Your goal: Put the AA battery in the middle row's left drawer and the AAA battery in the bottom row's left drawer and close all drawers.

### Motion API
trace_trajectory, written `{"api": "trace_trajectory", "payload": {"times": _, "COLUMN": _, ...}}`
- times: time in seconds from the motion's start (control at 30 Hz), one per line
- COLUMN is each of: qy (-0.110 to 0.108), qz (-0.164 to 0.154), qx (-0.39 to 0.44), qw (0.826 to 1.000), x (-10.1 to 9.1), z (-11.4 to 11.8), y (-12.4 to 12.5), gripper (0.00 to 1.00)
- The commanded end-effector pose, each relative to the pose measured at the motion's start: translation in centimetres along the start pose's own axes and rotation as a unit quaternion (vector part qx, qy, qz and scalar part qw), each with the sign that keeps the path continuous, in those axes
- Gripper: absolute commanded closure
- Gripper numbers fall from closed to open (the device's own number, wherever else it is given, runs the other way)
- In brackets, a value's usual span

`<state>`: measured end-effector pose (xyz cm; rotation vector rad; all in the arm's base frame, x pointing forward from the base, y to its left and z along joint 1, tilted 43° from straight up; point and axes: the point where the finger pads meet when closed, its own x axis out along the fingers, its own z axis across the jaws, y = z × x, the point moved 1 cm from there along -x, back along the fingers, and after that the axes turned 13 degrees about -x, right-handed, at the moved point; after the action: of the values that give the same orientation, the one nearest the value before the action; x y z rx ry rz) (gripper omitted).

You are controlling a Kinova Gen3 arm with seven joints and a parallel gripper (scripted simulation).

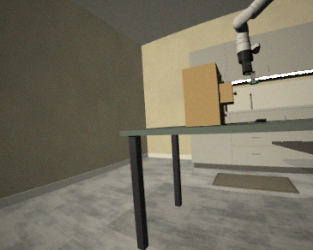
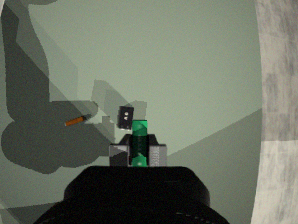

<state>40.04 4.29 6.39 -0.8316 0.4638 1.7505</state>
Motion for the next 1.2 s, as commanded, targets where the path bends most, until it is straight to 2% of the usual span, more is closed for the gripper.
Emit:
{"api": "trace_trajectory", "payload": {"times": 0.0, "qy": 0.006, "qz": -0.007, "qx": 0.002, "qw": 1.000, "x": -1.5, "z": -0.4, "y": -0.3, "gripper": 0.69}}
{"api": "trace_trajectory", "payload": {"times": 0.33, "qy": 0.006, "qz": -0.007, "qx": 0.002, "qw": 1.000, "x": -3.6, "z": -0.3, "y": -0.2, "gripper": 0.69}}
{"api": "trace_trajectory", "payload": {"times": 0.97, "qy": 0.007, "qz": -0.013, "qx": 0.002, "qw": 1.000, "x": -3.8, "z": -0.3, "y": -0.2, "gripper": 0.69}}
{"api": "trace_trajectory", "payload": {"times": 1.17, "qy": 0.010, "qz": -0.033, "qx": 0.001, "qw": 0.999, "x": -3.7, "z": -0.3, "y": -0.2, "gripper": 0.69}}
